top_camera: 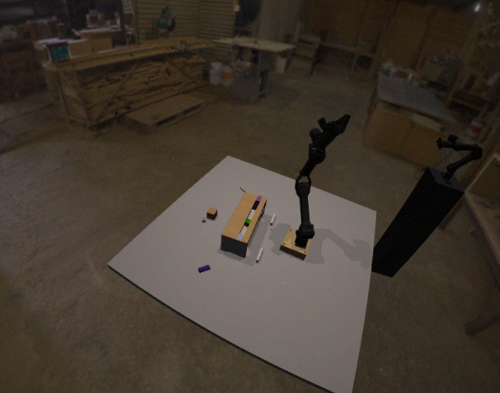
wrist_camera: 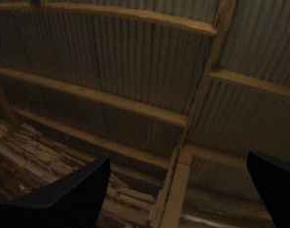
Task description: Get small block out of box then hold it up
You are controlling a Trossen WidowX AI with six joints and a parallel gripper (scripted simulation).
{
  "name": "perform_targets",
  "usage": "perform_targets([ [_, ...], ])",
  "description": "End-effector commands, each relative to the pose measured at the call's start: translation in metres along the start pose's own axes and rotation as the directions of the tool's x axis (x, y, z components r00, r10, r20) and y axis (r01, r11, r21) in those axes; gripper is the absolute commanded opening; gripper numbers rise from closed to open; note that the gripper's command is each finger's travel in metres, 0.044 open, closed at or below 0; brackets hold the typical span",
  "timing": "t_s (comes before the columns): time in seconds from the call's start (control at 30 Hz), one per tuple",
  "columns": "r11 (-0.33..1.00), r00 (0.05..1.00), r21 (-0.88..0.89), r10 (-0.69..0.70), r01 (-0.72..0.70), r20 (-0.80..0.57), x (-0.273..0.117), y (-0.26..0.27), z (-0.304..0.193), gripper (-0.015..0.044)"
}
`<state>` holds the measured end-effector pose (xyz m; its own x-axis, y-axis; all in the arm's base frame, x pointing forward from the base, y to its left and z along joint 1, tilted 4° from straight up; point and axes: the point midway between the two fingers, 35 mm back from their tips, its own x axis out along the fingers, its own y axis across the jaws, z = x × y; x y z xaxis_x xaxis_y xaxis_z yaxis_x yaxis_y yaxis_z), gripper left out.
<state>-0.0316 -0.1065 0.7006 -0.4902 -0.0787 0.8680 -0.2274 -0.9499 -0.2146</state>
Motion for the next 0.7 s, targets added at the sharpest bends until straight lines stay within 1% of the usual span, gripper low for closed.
perform_targets([
  [0.0, 0.986, 0.982, -0.011, -0.167, 0.167, -0.09, 0.007, -0.048, -0.039, 0.04],
  [0.1, 0.949, 0.936, -0.033, -0.314, 0.313, -0.157, 0.004, -0.091, -0.068, 0.04],
  [0.23, 0.86, 0.834, -0.073, -0.507, 0.504, -0.218, -0.014, -0.151, -0.096, 0.04],
  [0.33, 0.764, 0.729, -0.104, -0.641, 0.637, -0.24, -0.036, -0.195, -0.11, 0.04],
  [0.47, 0.619, 0.579, -0.136, -0.778, 0.774, -0.244, -0.074, -0.244, -0.117, 0.04],
  [0.6, 0.469, 0.431, -0.151, -0.873, 0.87, -0.226, -0.114, -0.281, -0.115, 0.04],
  [0.67, 0.375, 0.341, -0.154, -0.917, 0.914, -0.209, -0.138, -0.299, -0.111, 0.04],
])
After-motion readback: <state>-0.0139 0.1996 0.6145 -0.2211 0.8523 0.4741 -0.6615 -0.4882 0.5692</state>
